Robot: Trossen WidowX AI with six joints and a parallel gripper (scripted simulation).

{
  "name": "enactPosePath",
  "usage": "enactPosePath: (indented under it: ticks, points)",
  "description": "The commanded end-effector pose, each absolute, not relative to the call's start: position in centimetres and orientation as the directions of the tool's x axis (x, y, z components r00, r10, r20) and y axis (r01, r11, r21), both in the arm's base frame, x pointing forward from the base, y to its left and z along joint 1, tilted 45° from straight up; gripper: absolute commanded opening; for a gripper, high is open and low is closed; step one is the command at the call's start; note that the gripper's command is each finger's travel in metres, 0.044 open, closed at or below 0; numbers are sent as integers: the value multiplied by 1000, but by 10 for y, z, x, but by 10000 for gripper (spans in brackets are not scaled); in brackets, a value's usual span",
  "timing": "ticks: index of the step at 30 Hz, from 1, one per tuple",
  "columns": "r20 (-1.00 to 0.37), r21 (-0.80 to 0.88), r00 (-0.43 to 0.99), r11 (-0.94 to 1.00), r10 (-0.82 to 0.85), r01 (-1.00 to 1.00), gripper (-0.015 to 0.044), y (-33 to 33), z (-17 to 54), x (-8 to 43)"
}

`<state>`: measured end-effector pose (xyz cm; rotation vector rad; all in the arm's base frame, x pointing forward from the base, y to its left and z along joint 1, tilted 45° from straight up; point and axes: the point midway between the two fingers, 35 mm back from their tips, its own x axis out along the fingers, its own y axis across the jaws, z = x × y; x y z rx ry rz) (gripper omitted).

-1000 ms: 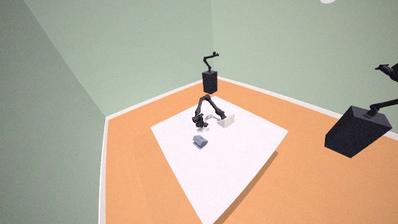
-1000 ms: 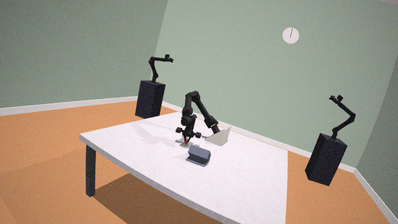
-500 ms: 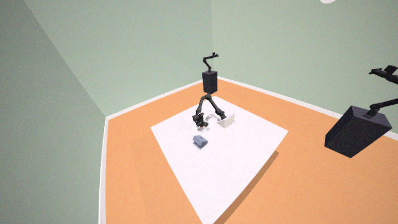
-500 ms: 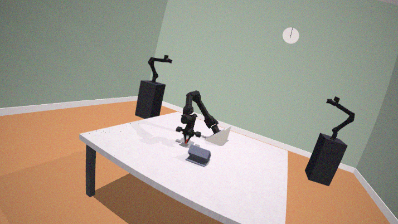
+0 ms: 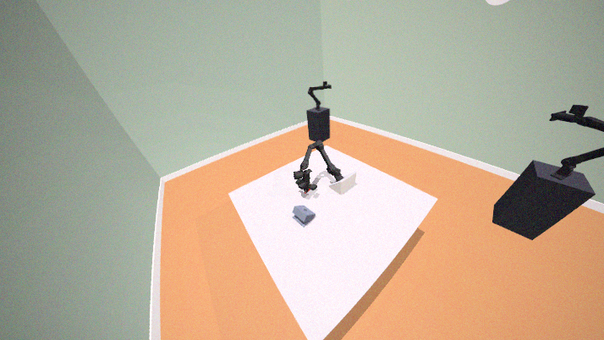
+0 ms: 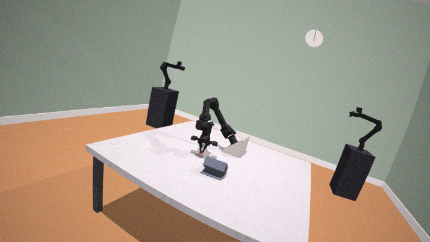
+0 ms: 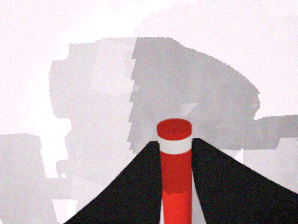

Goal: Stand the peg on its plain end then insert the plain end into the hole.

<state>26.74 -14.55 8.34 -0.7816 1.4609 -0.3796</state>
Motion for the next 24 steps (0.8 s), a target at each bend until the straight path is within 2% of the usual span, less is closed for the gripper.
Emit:
enactPosePath:
  ticks: [1,24]
  points:
    - [-741,-669,141,707,-656,-230,49,-144,84,266]
    - [-737,-669,329,706,-590,-233,49,-137,94,256]
